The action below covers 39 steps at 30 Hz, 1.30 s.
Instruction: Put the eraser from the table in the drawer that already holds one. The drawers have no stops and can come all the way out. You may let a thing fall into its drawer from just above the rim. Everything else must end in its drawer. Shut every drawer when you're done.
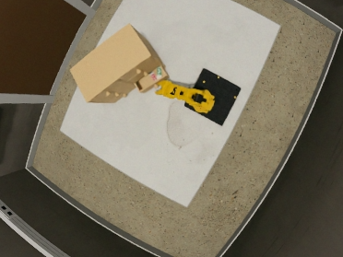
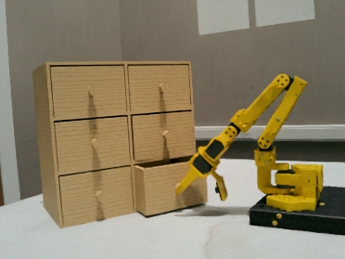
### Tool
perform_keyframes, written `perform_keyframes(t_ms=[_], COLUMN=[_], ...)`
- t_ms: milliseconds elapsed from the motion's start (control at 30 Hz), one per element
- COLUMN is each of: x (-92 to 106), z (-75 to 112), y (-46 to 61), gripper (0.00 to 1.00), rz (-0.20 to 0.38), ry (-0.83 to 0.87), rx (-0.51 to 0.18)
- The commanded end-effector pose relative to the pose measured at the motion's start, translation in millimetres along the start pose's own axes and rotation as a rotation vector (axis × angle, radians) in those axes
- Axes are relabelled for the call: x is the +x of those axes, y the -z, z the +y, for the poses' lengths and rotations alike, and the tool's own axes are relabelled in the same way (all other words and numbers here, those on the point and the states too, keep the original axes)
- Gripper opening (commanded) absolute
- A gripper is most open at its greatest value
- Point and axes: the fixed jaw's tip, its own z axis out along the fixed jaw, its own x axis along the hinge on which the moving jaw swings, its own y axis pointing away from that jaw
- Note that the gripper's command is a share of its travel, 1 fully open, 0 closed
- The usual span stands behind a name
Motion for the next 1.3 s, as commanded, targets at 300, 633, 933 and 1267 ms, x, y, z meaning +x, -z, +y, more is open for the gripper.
perform_keyframes(t_ms=[300, 633, 933, 1267], x=[9.6, 11.8, 13.4, 13.6], z=[3.2, 7.8, 11.5, 11.9], y=[-0.3, -2.4, -4.0, -4.2], gripper=[0.21, 0.21, 0.21, 0.21], rz=[0.034, 0.034, 0.033, 0.033], ry=[-0.016, -0.031, -0.043, -0.045], rx=[-0.010, -0.025, -0.036, -0.038])
